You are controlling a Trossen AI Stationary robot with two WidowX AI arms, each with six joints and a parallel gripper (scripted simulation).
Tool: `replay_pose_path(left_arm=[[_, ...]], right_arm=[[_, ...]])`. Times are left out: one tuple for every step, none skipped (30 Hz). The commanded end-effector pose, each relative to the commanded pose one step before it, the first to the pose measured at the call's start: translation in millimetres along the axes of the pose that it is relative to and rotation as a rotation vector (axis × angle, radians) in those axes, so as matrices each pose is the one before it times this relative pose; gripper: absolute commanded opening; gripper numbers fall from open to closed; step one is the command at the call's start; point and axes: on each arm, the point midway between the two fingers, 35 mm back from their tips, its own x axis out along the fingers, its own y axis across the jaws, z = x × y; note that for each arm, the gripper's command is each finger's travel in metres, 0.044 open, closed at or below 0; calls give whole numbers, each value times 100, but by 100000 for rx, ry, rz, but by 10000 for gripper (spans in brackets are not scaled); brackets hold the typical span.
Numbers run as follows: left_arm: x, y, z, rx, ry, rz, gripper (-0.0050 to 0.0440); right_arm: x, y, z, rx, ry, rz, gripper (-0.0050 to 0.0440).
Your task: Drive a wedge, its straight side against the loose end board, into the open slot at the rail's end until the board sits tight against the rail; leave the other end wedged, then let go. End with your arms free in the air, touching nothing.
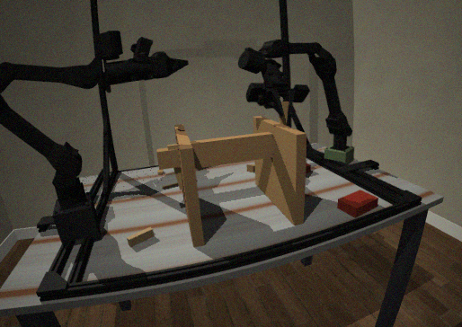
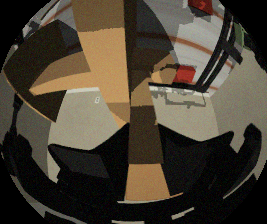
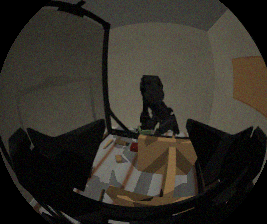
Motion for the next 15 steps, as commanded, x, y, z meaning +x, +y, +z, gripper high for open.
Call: replay_pose_path(left_arm=[[53,-89,80,-28,-272,-95,0],[-4,17,-2,0,0,0,0],[0,0,0,0,0,0,0],[0,0,0,0,0,0,0],[-5,24,-4,0,0,0,0],[-5,33,-6,0,0,0,0],[-23,-63,-56,74,247,-28,24],[0,0,0,0,0,0,48],[0,0,0,0,0,0,72],[0,0,0,0,0,0,96],[0,0,0,0,0,0,120],[0,0,0,0,0,0,144],[0,0,0,0,0,0,168],[0,0,0,0,0,0,192],[0,0,0,0,0,0,216]], right_arm=[[-28,7,43,2,-140,22,440],[0,0,0,0,0,0,440],[0,0,0,0,0,0,440],[0,0,0,0,0,0,440],[0,0,0,0,0,0,440],[0,0,0,0,0,0,440],[0,0,0,0,0,0,440],[0,0,0,0,0,0,440],[0,0,0,0,0,0,440],[0,0,0,0,0,0,440],[0,0,0,0,0,0,440],[0,0,0,0,0,0,440],[0,0,0,0,0,0,440],[0,0,0,0,0,0,440],[0,0,0,0,0,0,440]])
